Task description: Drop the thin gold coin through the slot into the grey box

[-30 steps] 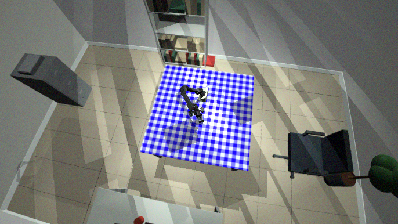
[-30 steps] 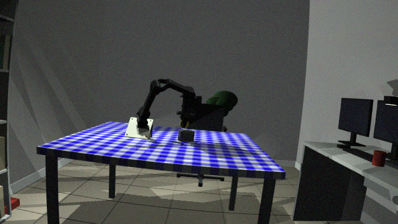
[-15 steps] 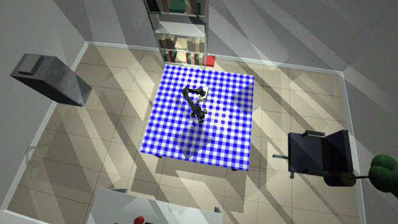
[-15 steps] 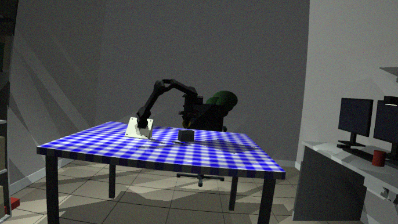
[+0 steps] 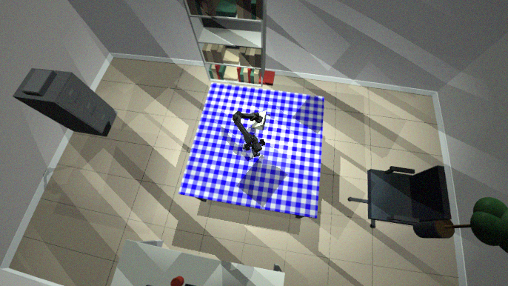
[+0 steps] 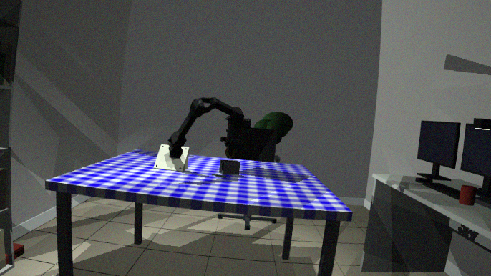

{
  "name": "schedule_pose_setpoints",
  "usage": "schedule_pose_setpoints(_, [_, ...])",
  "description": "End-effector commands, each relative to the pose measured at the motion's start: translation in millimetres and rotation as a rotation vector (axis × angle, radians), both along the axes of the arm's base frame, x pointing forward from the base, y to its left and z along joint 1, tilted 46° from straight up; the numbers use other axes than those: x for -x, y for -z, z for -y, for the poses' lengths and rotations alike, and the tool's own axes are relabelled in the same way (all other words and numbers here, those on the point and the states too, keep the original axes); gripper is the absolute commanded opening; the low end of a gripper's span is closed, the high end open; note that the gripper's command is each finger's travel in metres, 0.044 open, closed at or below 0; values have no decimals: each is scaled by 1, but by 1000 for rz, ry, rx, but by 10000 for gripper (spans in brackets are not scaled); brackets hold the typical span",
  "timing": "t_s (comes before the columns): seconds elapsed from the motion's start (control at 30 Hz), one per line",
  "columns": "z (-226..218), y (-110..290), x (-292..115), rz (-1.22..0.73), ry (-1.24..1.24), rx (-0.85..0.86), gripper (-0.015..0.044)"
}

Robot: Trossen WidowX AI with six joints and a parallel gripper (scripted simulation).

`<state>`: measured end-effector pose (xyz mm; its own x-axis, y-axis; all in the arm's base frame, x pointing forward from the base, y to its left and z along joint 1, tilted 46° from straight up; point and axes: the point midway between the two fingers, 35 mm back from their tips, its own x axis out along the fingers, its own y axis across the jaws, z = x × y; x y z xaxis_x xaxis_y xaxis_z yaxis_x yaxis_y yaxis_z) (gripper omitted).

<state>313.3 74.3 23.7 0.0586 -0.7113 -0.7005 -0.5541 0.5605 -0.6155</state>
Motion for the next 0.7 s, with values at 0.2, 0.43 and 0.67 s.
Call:
schedule_pose_setpoints(0.2, [-3,3,-2,5,7,1,0])
schedule_pose_setpoints(0.43, [-8,3,-3,15,17,0,0])
schedule_pose_setpoints(0.67, [-5,2,-4,10,12,1,0])
